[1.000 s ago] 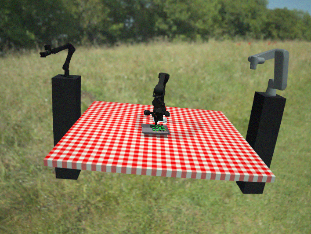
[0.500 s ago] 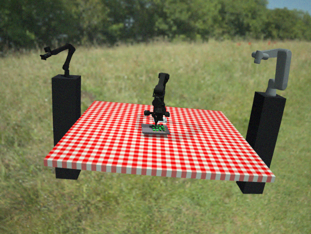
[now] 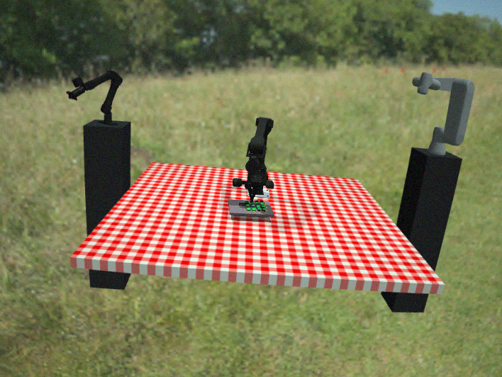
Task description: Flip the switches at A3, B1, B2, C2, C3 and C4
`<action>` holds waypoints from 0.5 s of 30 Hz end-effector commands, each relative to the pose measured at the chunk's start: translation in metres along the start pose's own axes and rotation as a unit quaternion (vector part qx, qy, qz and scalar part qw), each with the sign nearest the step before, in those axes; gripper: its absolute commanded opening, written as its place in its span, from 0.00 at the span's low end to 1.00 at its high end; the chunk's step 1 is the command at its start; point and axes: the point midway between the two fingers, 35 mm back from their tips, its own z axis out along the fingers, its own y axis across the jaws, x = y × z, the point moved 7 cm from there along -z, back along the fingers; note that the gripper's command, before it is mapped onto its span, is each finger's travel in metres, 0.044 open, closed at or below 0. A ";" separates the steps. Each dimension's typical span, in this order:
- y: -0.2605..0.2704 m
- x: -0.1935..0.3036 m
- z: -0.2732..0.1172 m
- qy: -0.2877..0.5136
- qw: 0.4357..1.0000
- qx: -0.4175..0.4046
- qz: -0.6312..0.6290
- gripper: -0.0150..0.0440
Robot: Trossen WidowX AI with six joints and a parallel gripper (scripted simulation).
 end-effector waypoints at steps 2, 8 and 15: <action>0.000 0.000 0.001 -0.001 1.000 -0.002 -0.002 0.25; 0.000 -0.005 -0.045 0.008 1.000 -0.002 -0.001 0.25; -0.002 -0.006 -0.064 0.012 1.000 -0.002 -0.002 0.25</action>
